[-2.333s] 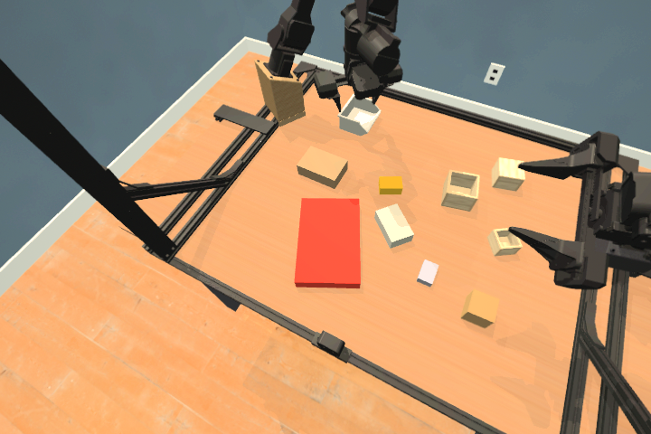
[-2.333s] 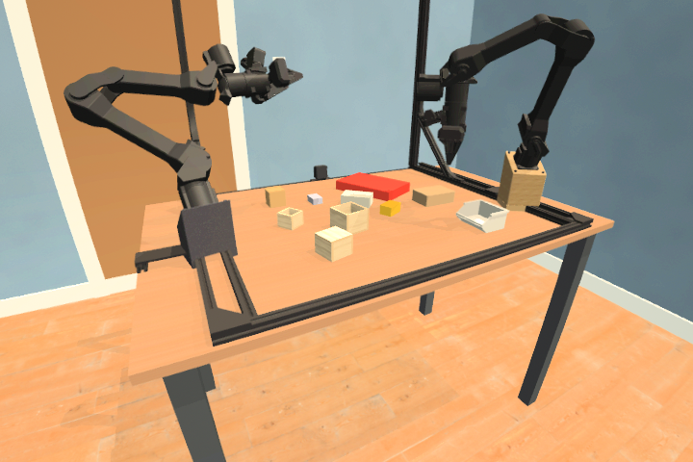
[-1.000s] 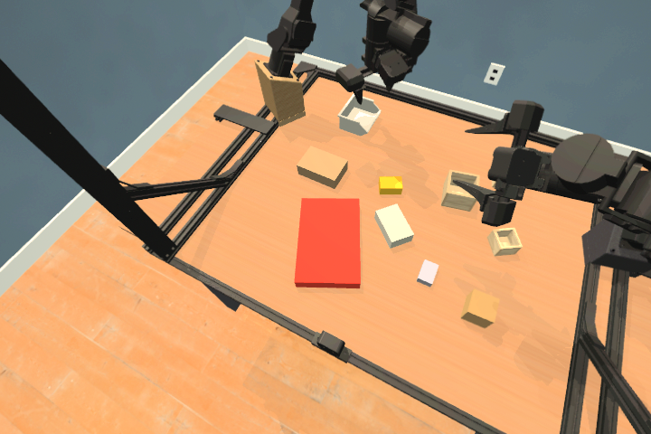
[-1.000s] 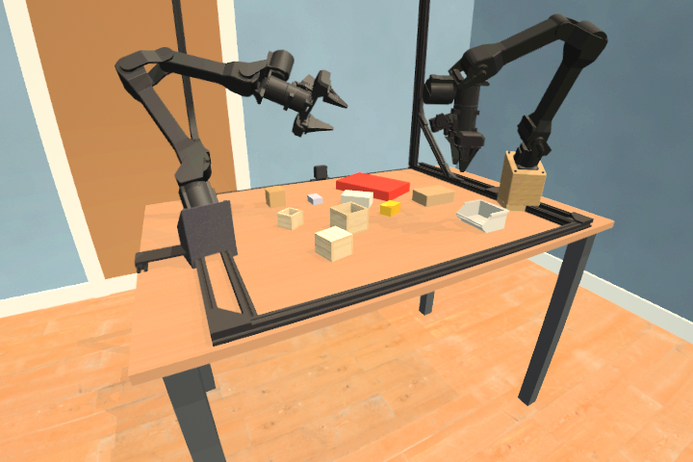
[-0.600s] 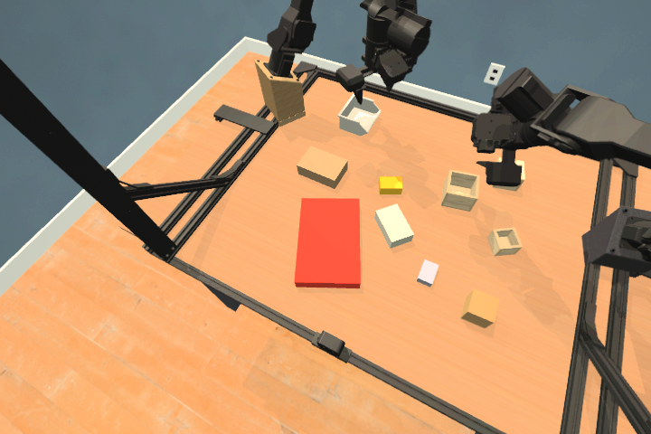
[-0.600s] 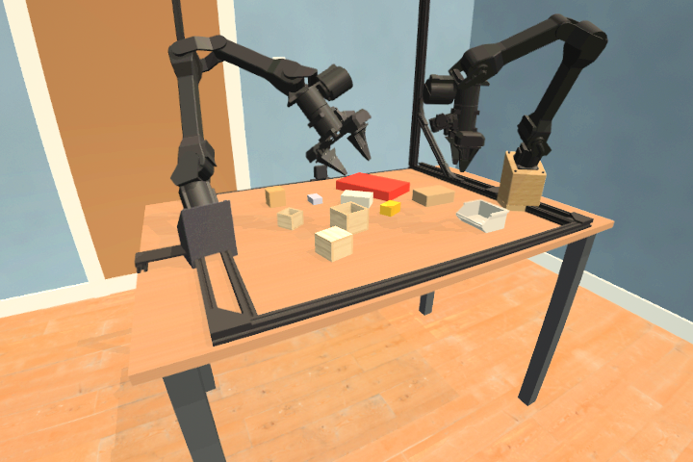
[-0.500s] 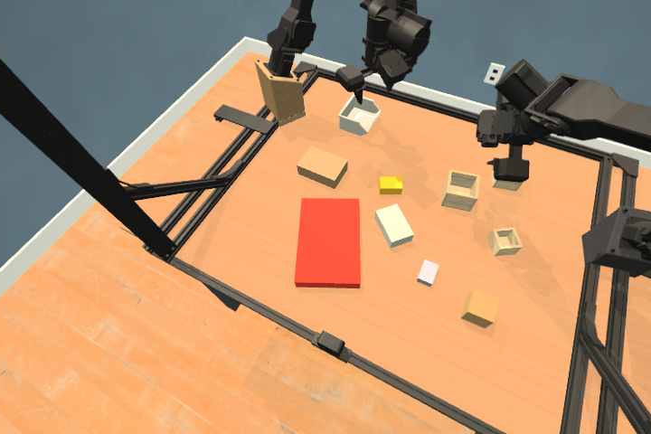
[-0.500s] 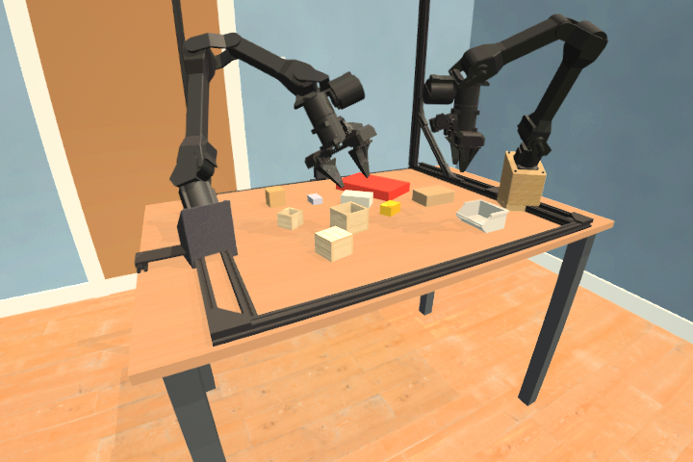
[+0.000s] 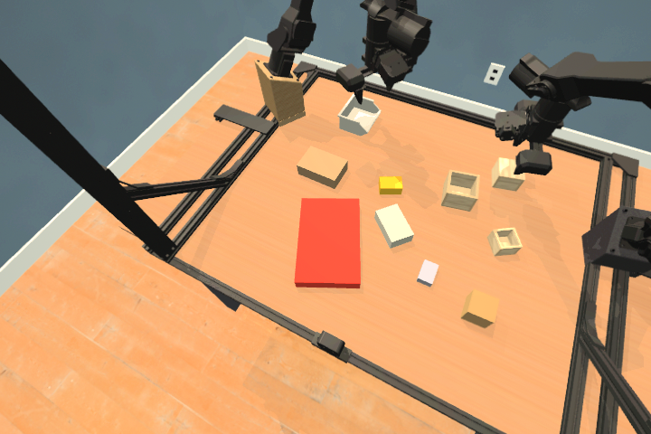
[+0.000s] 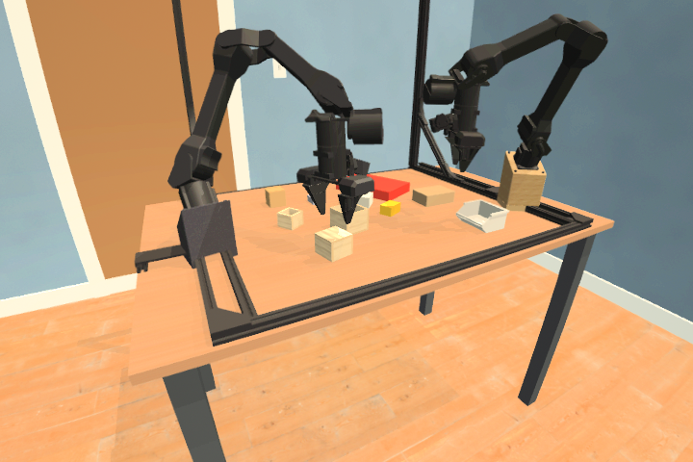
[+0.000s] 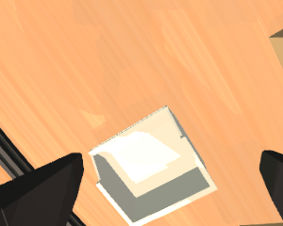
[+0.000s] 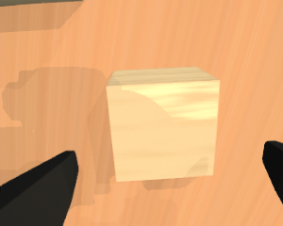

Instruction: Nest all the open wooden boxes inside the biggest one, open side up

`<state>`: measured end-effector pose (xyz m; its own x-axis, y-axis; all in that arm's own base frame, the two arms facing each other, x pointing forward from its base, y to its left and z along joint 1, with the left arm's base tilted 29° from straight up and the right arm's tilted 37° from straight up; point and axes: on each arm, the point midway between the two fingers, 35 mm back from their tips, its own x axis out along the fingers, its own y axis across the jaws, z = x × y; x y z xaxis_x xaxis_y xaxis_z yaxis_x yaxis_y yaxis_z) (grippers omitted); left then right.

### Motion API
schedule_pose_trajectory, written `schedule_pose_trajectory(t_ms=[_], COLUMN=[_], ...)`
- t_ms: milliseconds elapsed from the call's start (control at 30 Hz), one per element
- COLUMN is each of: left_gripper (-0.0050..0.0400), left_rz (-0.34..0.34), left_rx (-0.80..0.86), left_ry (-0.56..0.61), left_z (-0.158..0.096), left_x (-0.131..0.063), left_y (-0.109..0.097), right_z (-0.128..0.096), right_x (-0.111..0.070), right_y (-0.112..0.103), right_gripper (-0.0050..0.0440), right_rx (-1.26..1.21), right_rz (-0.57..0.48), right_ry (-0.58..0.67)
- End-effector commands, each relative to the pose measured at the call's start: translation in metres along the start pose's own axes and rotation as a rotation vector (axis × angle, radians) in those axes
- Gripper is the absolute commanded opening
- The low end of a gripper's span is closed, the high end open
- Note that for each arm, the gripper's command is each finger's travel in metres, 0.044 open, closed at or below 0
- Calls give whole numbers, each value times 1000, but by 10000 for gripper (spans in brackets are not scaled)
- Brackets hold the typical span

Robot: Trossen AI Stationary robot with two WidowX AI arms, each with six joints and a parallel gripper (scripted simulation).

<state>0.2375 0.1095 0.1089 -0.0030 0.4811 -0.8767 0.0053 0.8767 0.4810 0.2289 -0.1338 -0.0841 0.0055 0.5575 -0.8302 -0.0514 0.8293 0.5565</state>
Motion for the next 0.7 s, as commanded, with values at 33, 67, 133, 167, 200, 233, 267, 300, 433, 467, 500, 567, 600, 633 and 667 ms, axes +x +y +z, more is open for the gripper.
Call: schedule_pose_trajectory(t_ms=[33,67,133,167,200,233,267,300,433,467,500,567,600,633,667], left_gripper=[400,400,400,400,400,400,400,400,400,400,400,400,400,400,400], left_rz=[-4,-4,-4,-4,-4,-4,-4,-4,-4,-4,-4,-4,-4,-4,-4], left_rx=[-5,-5,-5,-5,-5,-5,-5,-5,-5,-5,-5,-5,-5,-5,-5], left_ry=[-3,-3,-3,-3,-3,-3,-3,-3,-3,-3,-3,-3,-3,-3,-3], left_z=[1,1,1,1,1,1,1,1,1,1,1,1,1,1,1], left_x=[0,0,0,0,0,0,0,0,0,0,0,0,0,0,0], left_y=[-1,-1,-1,-1,-1,-1,-1,-1,-1,-1,-1,-1,-1,-1,-1], right_z=[-6,-6,-6,-6,-6,-6,-6,-6,-6,-6,-6,-6,-6,-6,-6], right_x=[5,5,5,5,5,7,11,17,23,23,23,24,25,27,29], right_y=[-3,-3,-3,-3,-3,-3,-3,-2,-2,-2,-2,-2,-2,-2,-2], right_gripper=[400,400,400,400,400,400,400,400,400,400,400,400,400,400,400], right_rx=[14,14,15,15,15,15,15,14,14,14,14,14,15,15,15], right_rz=[56,58,59,59,59,59,59,59,59,59,59,59,59,59,59], right_ry=[3,3,3,3,3,3,3,3,3,3,3,3,3,3,3])
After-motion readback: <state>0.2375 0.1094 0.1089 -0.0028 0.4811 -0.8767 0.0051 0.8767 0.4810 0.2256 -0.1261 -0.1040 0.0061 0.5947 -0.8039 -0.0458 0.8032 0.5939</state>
